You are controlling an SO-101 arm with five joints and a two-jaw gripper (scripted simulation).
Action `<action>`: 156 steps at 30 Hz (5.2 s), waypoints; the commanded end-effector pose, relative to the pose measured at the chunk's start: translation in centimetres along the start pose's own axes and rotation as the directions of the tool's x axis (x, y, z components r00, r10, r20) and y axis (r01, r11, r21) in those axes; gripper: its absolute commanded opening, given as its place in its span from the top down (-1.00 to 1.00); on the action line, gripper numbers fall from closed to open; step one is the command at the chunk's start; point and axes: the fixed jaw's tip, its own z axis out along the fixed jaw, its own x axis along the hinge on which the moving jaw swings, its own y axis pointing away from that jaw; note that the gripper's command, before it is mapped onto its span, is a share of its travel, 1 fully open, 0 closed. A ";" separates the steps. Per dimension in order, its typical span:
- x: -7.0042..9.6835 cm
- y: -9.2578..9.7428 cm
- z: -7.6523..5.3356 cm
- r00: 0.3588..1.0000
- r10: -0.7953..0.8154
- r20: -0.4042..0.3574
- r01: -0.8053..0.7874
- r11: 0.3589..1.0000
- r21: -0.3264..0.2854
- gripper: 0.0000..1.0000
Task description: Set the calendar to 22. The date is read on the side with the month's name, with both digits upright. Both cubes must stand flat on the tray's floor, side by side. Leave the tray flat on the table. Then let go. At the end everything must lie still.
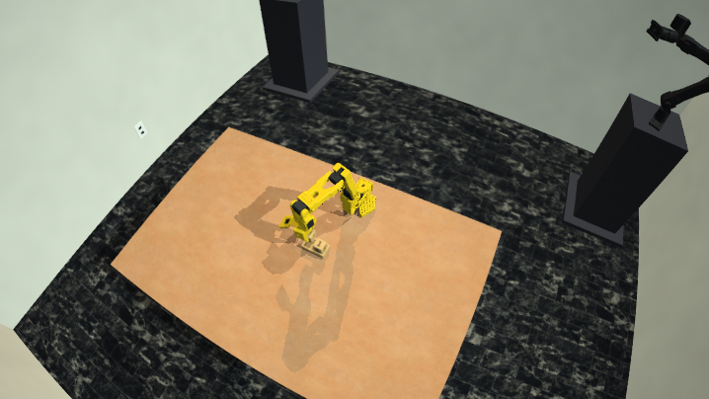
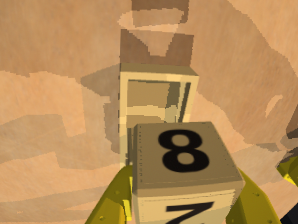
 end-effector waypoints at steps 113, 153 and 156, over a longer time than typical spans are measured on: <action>25.4 -6.0 1.1 0.307 -0.949 0.072 0.952 0.306 -0.029 1.00; 25.4 -5.9 2.6 0.307 -0.949 0.072 0.952 0.306 -0.029 1.00; 25.4 -5.9 2.7 0.307 -0.949 0.072 0.952 0.306 -0.029 1.00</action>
